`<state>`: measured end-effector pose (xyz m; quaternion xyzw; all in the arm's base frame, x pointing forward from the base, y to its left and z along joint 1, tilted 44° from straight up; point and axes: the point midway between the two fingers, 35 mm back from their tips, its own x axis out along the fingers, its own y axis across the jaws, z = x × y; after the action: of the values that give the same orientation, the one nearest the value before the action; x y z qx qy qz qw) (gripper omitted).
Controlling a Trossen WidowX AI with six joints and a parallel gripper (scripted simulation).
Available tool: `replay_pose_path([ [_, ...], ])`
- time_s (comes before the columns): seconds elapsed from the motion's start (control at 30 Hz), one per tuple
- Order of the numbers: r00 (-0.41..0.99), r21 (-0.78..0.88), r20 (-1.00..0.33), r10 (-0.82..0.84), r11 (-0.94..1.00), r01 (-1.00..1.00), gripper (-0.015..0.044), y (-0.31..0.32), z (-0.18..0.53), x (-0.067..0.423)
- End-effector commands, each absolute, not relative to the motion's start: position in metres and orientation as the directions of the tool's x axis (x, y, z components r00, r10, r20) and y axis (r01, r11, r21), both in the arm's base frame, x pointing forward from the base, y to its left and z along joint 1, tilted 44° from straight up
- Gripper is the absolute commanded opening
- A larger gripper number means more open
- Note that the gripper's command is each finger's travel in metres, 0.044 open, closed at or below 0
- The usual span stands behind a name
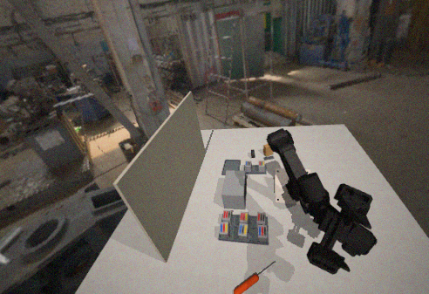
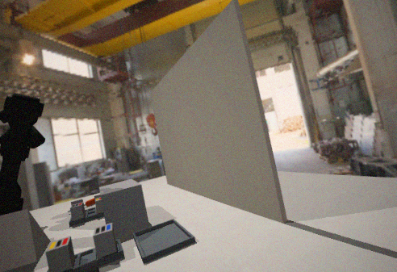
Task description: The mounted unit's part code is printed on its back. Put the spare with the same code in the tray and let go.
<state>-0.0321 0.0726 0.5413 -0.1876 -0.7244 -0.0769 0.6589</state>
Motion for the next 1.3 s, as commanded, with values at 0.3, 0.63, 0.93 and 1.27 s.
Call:
replay_pose_path([
  [0.3, -0.051, -0.172, 0.979, 0.199, 0.929, 0.326, 0.044, 0.083, 0.542, -0.032],
  [0.63, -0.107, -0.461, 0.836, 0.538, 0.796, 0.393, 0.044, 0.195, 0.54, -0.028],
  [0.93, 0.066, -0.693, 0.645, 0.762, 0.546, 0.471, 0.044, 0.268, 0.515, 0.042],
  [1.27, 0.286, -0.894, 0.389, 0.876, 0.283, 0.348, 0.044, 0.315, 0.469, 0.134],
])
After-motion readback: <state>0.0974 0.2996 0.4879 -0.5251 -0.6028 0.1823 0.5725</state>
